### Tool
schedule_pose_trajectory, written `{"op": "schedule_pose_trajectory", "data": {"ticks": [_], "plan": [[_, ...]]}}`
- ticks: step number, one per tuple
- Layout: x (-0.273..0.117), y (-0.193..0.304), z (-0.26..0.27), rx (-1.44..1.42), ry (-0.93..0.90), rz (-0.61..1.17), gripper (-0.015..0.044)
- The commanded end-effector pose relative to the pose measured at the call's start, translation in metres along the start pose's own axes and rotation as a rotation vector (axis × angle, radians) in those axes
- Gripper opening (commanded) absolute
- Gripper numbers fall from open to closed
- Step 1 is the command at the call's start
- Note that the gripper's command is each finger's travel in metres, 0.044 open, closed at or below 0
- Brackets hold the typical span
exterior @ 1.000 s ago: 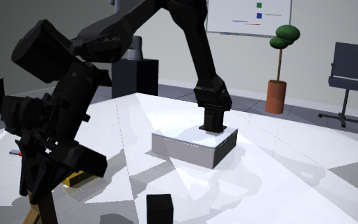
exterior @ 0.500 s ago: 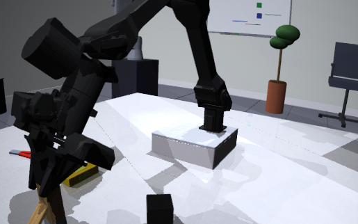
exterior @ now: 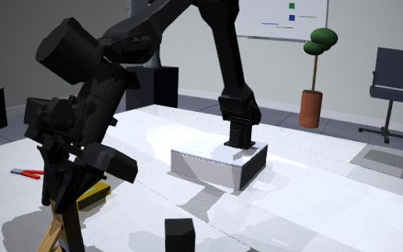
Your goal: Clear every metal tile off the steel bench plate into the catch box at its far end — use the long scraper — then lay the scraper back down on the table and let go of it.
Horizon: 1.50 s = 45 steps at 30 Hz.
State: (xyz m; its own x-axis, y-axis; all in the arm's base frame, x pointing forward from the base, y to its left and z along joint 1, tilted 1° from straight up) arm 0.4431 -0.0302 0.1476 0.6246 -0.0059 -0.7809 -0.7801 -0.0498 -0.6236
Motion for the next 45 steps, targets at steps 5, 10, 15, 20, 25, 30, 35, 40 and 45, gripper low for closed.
{"op": "schedule_pose_trajectory", "data": {"ticks": [5,10,15,20,25,30,35,40,45], "plan": [[-0.011,0.004,-0.001,-0.002,-0.001,-0.016,0.0],[-0.015,0.008,-0.001,-0.002,-0.001,-0.016,0.0],[-0.019,0.012,-0.001,-0.002,-0.001,-0.016,0.0],[-0.023,0.016,-0.001,-0.002,-0.001,-0.016,0.0],[-0.026,0.02,-0.002,-0.002,-0.001,-0.016,0.0],[-0.03,0.024,-0.002,-0.002,0.0,-0.016,0.0],[-0.034,0.029,-0.002,-0.002,0.0,-0.016,0.0],[-0.037,0.033,-0.002,-0.002,0.0,-0.016,0.0],[-0.041,0.038,-0.002,-0.002,0.0,-0.016,0.0]]}}
Point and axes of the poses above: the point midway between the two fingers, 35 mm back from their tips, its own x axis out along the fingers, its own z axis across the jaws, y = z × x, the point moved 8 cm from there along -x, back along the fingers, and after that the axes turned 1 degree about -x, right-handed, at the moved point
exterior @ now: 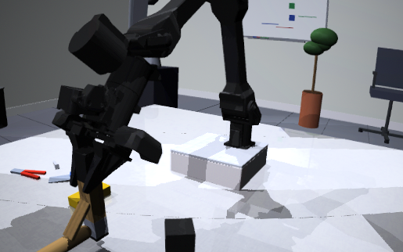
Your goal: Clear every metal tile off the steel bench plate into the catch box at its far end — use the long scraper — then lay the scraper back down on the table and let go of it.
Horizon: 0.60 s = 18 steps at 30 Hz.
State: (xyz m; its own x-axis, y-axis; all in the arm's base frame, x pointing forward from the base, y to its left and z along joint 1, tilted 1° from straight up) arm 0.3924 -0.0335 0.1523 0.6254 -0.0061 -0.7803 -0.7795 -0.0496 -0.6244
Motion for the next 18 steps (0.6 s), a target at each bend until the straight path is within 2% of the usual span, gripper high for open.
{"op": "schedule_pose_trajectory", "data": {"ticks": [1,18], "plan": [[-0.006,0.002,-0.001,-0.002,0.0,-0.015,0.0],[-0.018,0.018,-0.001,-0.002,0.0,-0.014,0.0]]}}
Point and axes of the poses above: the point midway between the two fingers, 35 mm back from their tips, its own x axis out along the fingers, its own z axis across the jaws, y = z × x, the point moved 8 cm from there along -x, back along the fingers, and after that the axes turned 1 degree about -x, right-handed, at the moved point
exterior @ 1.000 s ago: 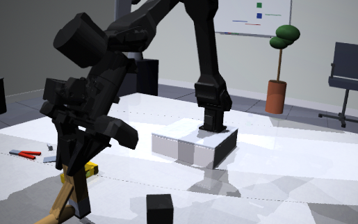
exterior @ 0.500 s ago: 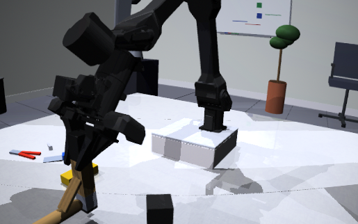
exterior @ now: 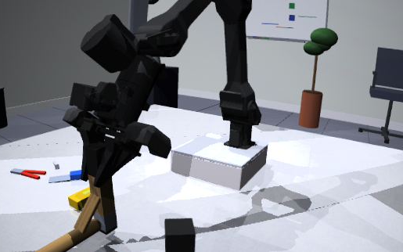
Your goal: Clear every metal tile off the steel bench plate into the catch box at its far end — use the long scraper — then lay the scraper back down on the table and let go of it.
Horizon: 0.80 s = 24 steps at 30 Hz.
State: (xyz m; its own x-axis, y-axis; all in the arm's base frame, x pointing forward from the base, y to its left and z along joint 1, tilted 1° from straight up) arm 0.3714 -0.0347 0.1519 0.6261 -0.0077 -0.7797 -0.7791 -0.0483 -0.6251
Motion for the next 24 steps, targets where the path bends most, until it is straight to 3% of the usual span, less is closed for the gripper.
{"op": "schedule_pose_trajectory", "data": {"ticks": [1,24], "plan": [[-0.006,0.003,0.0,-0.003,-0.002,-0.014,0.0],[-0.02,0.026,0.001,-0.003,-0.002,-0.013,0.0]]}}
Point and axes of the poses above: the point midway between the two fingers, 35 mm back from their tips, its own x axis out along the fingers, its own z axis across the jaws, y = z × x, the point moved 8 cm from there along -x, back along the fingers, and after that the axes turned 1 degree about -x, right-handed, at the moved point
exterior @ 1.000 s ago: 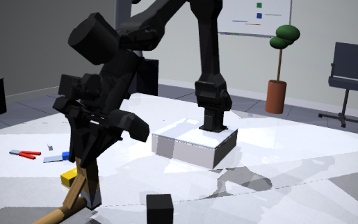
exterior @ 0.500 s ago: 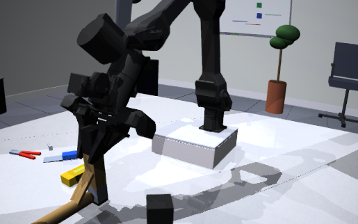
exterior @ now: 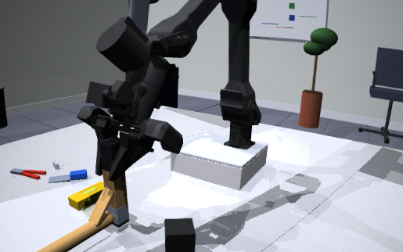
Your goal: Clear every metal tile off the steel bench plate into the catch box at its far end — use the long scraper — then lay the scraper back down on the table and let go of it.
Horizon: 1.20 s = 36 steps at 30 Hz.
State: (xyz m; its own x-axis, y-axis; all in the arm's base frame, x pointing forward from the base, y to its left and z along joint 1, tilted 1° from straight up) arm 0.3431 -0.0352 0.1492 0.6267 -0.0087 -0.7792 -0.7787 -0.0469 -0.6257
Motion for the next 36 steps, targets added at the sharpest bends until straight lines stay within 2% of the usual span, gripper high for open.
{"op": "schedule_pose_trajectory", "data": {"ticks": [1,36], "plan": [[-0.005,0.003,0.0,-0.004,-0.003,-0.013,0.0],[-0.023,0.041,0.006,-0.003,-0.002,-0.012,0.0]]}}
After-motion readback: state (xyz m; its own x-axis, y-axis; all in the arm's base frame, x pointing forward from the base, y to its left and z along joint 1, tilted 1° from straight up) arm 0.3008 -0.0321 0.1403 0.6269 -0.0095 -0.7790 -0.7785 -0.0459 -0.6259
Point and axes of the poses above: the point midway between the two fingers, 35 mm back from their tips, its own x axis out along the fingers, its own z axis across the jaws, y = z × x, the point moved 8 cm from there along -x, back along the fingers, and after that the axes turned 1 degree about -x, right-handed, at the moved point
